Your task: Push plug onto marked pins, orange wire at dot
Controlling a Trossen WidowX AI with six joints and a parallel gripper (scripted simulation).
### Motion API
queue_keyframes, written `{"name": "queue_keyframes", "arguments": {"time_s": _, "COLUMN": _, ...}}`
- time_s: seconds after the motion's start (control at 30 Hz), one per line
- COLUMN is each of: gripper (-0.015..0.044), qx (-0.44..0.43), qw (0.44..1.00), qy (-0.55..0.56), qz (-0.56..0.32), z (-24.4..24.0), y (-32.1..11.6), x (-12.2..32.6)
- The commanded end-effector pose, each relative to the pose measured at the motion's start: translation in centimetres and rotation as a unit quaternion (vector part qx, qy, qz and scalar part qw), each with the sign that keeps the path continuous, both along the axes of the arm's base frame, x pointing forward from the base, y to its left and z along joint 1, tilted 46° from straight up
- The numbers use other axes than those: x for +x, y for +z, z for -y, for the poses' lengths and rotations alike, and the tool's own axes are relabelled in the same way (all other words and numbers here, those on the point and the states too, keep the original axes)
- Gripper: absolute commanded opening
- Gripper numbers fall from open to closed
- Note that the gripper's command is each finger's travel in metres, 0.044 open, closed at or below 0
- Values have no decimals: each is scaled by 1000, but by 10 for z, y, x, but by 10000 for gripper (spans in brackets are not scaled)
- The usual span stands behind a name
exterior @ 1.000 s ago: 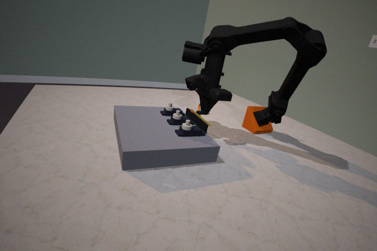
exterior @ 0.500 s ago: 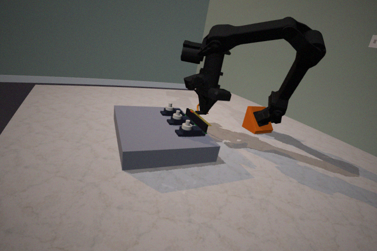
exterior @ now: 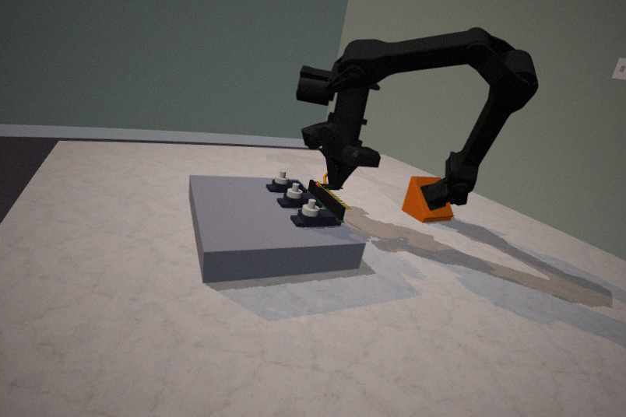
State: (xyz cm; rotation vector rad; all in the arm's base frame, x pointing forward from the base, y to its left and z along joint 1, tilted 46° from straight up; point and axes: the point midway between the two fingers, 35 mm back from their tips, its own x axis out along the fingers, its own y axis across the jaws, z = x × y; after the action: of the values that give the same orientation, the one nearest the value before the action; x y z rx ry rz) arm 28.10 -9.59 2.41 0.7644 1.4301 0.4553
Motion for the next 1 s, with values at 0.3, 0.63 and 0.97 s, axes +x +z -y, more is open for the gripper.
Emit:
{"name": "queue_keyframes", "arguments": {"time_s": 0.3, "gripper": 0, "qx": 3, "qw": 1000, "qy": -3, "qz": 0, "z": 2, "y": -1, "x": 9}}
{"name": "queue_keyframes", "arguments": {"time_s": 0.63, "gripper": 157, "qx": 3, "qw": 1000, "qy": -3, "qz": 0, "z": 1, "y": -1, "x": 9}}
{"name": "queue_keyframes", "arguments": {"time_s": 0.97, "gripper": 420, "qx": 2, "qw": 1000, "qy": -3, "qz": -1, "z": 41, "y": 40, "x": 2}}
